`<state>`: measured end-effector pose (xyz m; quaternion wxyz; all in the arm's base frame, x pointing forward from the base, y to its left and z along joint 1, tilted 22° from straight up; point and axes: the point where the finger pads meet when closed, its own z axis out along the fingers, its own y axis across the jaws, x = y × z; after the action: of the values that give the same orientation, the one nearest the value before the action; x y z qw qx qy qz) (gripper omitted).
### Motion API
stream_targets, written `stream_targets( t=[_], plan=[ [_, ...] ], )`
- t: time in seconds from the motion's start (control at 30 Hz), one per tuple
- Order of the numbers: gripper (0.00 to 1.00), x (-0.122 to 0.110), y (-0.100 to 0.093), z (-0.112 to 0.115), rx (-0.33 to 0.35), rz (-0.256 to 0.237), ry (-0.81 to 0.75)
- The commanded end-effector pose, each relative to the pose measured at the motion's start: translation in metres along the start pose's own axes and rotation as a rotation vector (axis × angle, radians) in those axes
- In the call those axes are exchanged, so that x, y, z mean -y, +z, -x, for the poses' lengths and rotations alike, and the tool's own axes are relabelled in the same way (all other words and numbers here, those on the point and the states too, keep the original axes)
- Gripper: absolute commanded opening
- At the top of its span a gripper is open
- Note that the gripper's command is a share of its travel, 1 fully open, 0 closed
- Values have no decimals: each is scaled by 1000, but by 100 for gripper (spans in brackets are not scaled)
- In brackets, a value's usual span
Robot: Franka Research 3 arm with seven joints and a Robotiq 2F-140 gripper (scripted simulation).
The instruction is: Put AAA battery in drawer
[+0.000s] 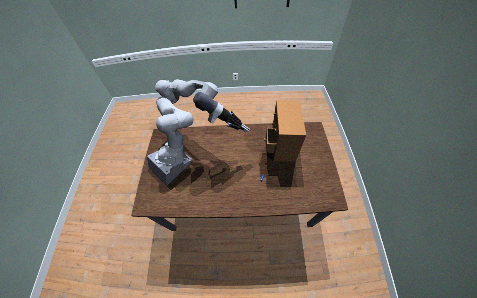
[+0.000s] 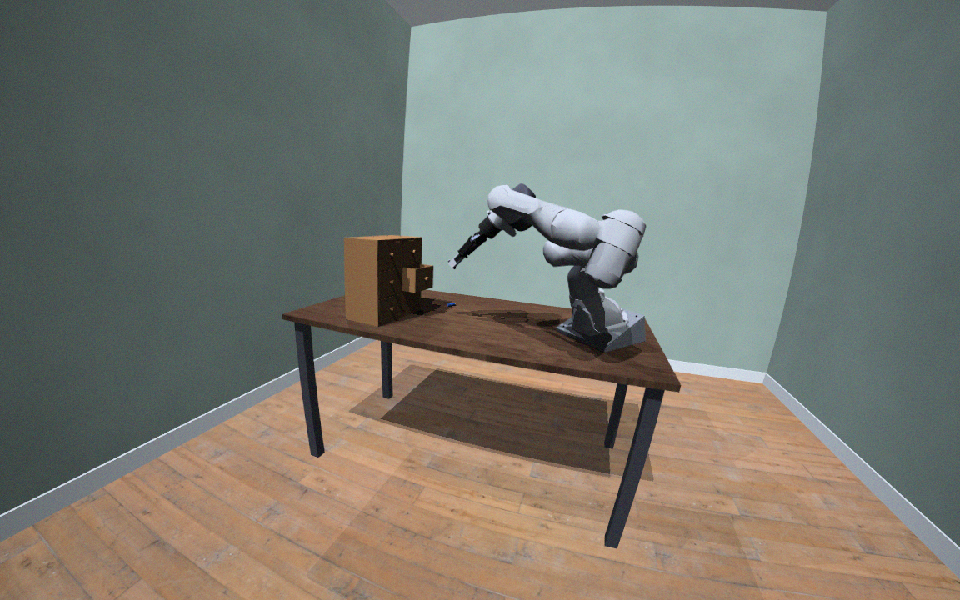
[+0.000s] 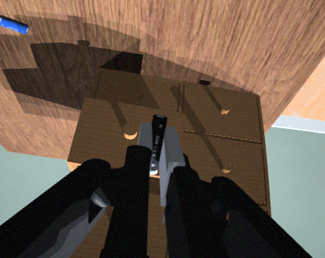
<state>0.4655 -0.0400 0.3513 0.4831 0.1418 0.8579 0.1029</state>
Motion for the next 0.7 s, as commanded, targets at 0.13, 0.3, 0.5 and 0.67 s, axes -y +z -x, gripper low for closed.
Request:
stream_targets(
  t=[0.13,0.3,0.5,0.67],
  plan=[
    [13,1,0,4,19,-1,-10],
    [13,1,1,6,19,-1,-10],
    [13,1,5,10,19,-1,-9],
    [13,1,10,15,19,-1,-9]
  ],
)
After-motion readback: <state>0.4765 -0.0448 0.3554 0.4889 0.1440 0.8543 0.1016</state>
